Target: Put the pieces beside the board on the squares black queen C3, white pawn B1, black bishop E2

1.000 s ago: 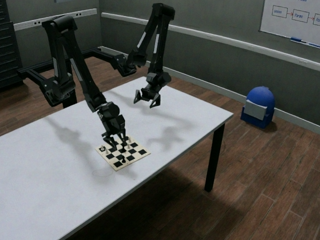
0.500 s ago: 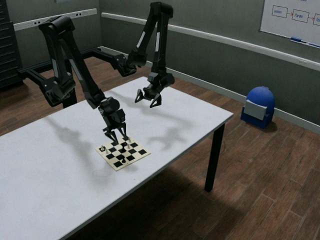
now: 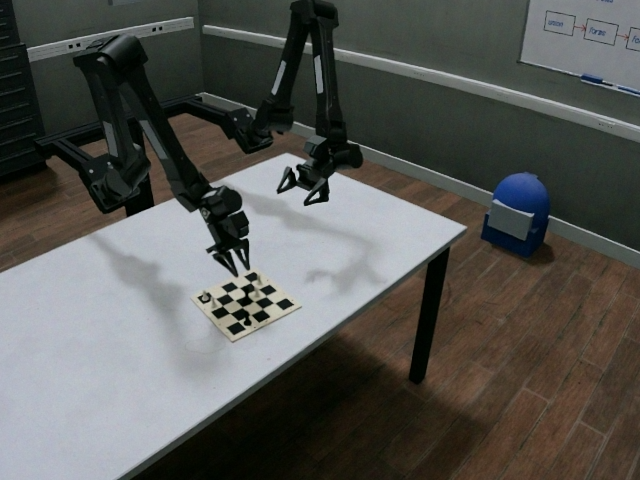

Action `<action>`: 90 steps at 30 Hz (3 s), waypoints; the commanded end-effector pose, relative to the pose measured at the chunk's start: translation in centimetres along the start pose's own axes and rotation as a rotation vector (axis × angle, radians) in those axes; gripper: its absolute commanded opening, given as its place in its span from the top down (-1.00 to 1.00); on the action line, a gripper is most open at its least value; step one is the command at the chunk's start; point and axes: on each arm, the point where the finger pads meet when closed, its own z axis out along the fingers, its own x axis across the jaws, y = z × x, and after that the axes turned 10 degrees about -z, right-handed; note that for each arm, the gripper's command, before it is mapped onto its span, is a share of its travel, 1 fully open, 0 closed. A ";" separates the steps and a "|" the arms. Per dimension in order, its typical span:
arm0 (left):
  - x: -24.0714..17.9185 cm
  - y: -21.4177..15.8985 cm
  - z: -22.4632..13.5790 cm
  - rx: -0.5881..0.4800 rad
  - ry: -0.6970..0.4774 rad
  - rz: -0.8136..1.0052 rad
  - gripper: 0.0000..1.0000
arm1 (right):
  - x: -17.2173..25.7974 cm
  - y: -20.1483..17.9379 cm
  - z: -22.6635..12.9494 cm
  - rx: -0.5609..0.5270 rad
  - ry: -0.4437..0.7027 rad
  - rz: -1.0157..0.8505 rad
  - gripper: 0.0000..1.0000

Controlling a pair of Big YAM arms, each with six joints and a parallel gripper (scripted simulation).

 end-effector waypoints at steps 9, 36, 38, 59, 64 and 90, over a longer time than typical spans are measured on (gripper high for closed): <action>1.7 2.3 -0.7 -0.004 -0.019 0.062 -1.00 | 0.4 2.0 0.3 0.134 -0.112 0.537 0.23; 1.8 2.4 -0.7 -0.005 -0.016 0.067 -1.00 | -0.6 0.8 1.5 0.440 -0.367 1.294 0.23; 1.8 2.4 -0.7 -0.005 -0.016 0.067 -1.00 | -0.6 0.8 1.6 0.465 -0.382 1.353 0.23; 1.8 2.4 -0.7 -0.005 -0.016 0.067 -1.00 | -0.1 -0.1 3.7 0.526 -0.371 1.413 0.23; 1.8 2.4 -0.7 -0.005 -0.016 0.067 -1.00 | 0.5 0.4 4.3 0.525 -0.357 1.410 0.23; 1.8 2.4 -0.7 -0.005 -0.016 0.067 -1.00 | 0.5 -1.2 7.4 0.525 -0.360 1.401 0.27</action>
